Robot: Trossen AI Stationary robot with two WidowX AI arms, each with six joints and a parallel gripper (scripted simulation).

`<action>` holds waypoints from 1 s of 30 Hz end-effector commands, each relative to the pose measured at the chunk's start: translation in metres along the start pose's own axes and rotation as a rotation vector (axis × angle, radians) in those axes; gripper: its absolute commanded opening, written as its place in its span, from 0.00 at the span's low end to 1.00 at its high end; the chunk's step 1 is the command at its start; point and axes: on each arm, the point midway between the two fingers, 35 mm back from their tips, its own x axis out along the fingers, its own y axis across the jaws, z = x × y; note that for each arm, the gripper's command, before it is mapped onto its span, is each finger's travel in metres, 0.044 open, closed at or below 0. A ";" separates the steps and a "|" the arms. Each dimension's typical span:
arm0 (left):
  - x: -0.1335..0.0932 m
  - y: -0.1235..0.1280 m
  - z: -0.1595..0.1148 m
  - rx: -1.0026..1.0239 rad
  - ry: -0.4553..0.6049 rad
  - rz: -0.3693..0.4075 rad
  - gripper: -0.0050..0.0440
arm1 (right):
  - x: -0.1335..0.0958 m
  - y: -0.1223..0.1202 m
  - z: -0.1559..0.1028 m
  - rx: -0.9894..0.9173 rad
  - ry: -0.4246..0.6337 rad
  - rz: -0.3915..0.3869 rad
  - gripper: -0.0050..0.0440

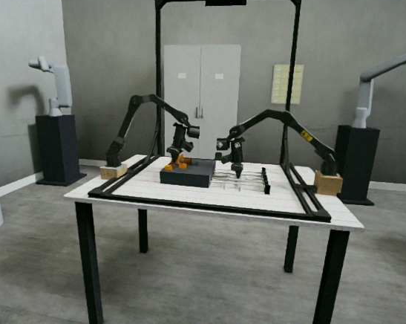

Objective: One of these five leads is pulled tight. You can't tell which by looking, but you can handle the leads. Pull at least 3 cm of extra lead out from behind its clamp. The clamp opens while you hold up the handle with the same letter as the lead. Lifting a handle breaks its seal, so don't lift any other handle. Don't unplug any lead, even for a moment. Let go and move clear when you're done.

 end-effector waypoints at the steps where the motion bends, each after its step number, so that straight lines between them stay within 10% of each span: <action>1: -0.012 0.000 0.003 0.000 -0.028 -0.003 0.00 | -0.008 0.001 0.002 0.000 -0.033 0.010 0.00; 22: -0.012 0.000 0.004 0.000 -0.031 -0.003 0.00 | 0.003 0.002 0.005 -0.002 -0.030 0.011 0.00; 23: -0.012 0.000 0.005 0.000 -0.033 -0.003 0.53 | -0.002 0.001 0.003 -0.008 -0.028 0.011 0.53; 30: -0.012 0.000 0.005 0.000 -0.033 -0.003 0.53 | -0.002 0.001 0.003 -0.008 -0.028 0.011 0.53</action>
